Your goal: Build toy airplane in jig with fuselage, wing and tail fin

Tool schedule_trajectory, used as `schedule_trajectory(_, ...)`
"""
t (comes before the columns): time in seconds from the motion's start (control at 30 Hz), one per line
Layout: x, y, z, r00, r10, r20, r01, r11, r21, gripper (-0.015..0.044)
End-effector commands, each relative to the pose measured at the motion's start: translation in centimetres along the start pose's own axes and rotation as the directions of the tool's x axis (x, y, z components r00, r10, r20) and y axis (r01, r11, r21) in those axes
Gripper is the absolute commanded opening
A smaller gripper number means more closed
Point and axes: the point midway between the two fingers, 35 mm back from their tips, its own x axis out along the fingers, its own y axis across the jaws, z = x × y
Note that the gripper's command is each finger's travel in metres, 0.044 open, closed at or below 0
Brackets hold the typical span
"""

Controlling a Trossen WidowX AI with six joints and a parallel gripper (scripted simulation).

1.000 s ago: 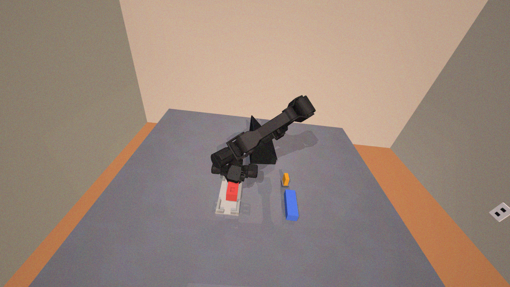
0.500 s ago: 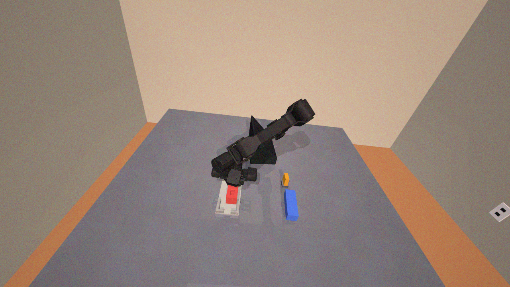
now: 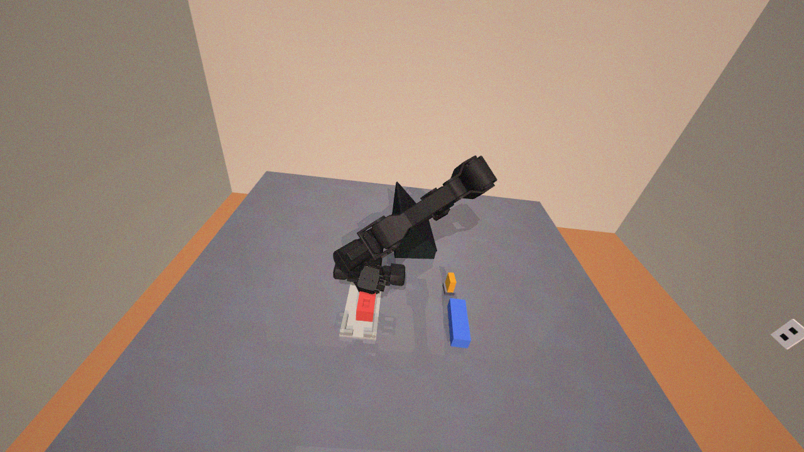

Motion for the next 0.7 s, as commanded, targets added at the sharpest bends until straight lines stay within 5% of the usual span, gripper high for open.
schedule_trajectory(0.0, 0.0, 0.0, 0.0, 1.000, 0.000, 0.000, 0.000, 1.000, -0.001, 0.0189)
schedule_trajectory(0.33, 0.0, 0.0, 0.0, 1.000, 0.000, 0.000, 0.000, 1.000, -0.001, 0.0440)
schedule_trajectory(0.67, -1.1, -0.1, 0.2, 1.000, -0.002, 0.001, 0.002, 1.000, 0.000, 0.0440)
